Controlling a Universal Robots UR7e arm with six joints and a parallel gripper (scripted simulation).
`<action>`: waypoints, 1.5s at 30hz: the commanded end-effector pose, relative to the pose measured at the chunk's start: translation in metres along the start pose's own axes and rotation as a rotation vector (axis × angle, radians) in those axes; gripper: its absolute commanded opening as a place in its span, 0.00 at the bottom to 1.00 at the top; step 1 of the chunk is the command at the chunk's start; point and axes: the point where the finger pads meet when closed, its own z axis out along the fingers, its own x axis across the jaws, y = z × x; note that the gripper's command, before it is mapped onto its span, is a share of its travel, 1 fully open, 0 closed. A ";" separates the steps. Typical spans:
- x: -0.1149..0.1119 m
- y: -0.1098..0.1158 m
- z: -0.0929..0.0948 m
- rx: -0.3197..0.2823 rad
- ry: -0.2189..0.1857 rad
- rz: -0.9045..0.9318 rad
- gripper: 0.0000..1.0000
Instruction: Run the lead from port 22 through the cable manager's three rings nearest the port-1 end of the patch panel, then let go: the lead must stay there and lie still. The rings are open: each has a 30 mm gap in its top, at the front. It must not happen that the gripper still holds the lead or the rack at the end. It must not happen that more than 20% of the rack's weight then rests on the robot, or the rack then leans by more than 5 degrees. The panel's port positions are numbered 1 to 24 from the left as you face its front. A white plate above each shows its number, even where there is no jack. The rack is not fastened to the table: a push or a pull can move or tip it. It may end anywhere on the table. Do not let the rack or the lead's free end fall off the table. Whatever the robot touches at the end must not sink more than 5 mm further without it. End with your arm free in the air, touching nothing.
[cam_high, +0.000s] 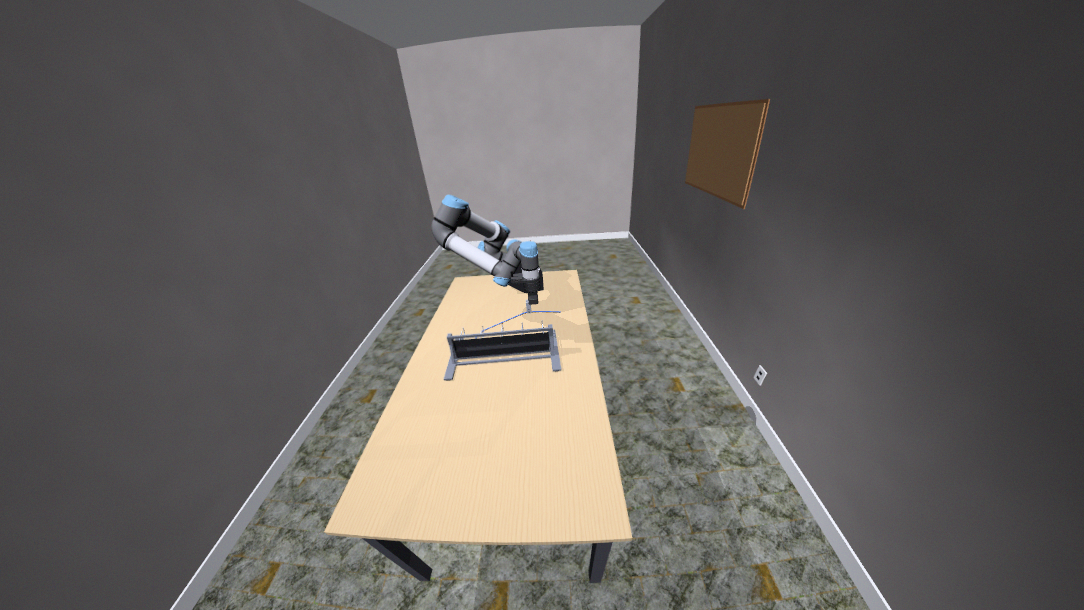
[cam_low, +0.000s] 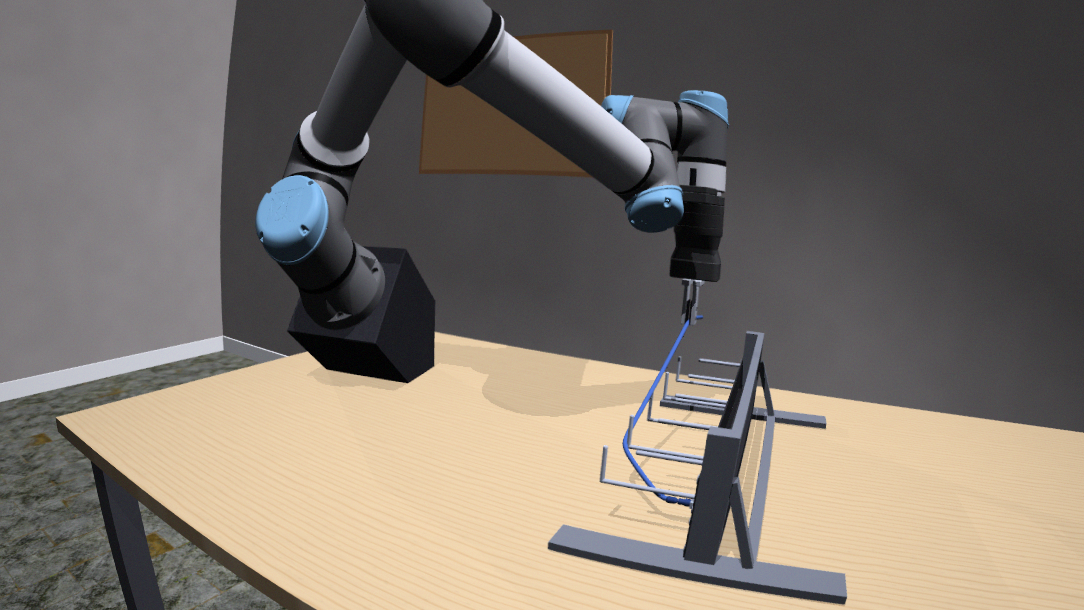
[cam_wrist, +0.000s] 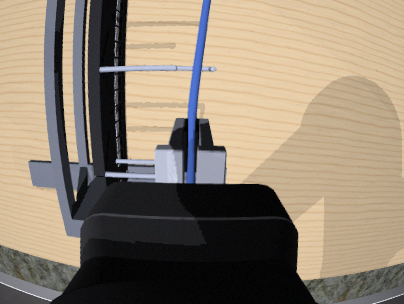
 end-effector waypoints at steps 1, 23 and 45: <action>0.001 0.003 0.001 -0.007 -0.001 -0.001 0.00; 0.000 0.003 0.028 -0.007 -0.001 -0.001 0.00; 0.000 0.004 0.065 -0.007 -0.001 -0.001 0.00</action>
